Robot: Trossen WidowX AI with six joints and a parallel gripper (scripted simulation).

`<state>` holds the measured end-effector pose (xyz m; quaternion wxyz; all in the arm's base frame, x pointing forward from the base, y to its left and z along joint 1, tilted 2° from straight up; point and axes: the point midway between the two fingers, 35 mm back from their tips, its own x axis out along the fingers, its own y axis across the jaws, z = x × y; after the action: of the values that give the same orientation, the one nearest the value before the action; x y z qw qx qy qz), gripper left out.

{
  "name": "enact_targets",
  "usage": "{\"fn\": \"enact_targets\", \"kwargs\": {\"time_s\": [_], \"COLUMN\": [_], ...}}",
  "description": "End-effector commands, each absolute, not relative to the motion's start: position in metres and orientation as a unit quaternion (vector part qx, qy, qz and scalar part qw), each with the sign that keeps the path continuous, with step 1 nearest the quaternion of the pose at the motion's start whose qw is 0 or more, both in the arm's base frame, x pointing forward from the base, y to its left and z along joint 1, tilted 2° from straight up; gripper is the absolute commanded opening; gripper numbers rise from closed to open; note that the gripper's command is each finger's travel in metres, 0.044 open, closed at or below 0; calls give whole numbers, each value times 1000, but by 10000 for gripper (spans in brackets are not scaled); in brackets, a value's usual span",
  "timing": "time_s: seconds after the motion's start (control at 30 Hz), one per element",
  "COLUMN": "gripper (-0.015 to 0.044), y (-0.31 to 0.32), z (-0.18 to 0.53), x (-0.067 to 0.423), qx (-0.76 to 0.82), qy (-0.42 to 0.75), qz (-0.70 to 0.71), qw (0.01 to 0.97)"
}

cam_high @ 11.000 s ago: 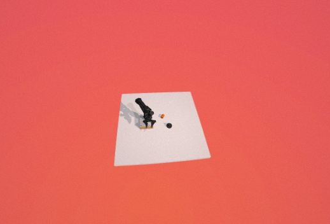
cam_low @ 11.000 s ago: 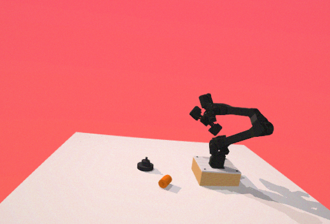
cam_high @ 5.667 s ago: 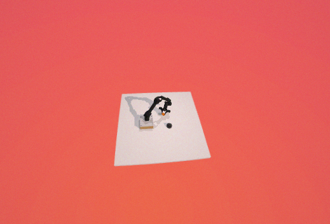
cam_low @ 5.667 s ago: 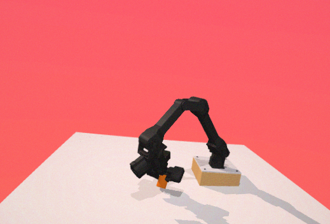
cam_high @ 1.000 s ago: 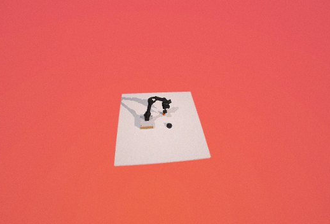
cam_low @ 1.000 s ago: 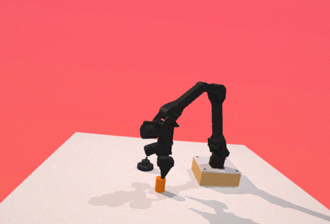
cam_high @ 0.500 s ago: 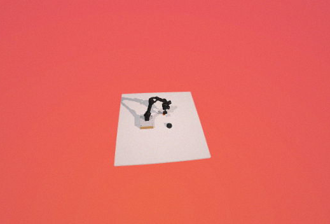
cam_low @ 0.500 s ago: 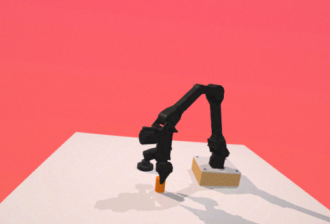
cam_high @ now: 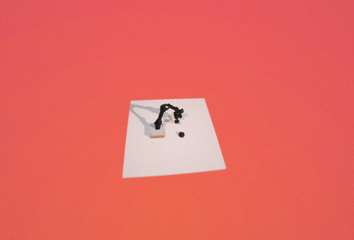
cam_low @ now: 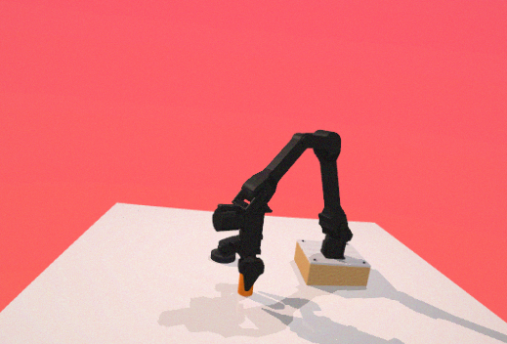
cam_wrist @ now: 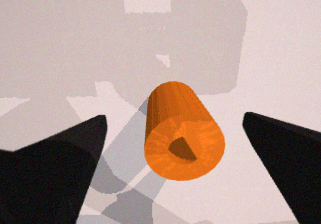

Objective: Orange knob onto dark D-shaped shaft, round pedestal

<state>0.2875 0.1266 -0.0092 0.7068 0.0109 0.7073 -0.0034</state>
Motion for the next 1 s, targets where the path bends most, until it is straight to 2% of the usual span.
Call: {"fn": "enact_targets", "kwargs": {"time_s": [0.0,0.37,0.7,0.9,0.97], "gripper": [440,440,177,138,85], "y": [127,126,126,126,126], "z": [-17,-32,-32,-32,-31], "x": [286,284,284,284,284], "qx": [10,10,10,10,10], "qy": [710,710,710,710,710], "qz": [-2,-2,-2,-2,-2], "qw": [704,704,704,704,704]}}
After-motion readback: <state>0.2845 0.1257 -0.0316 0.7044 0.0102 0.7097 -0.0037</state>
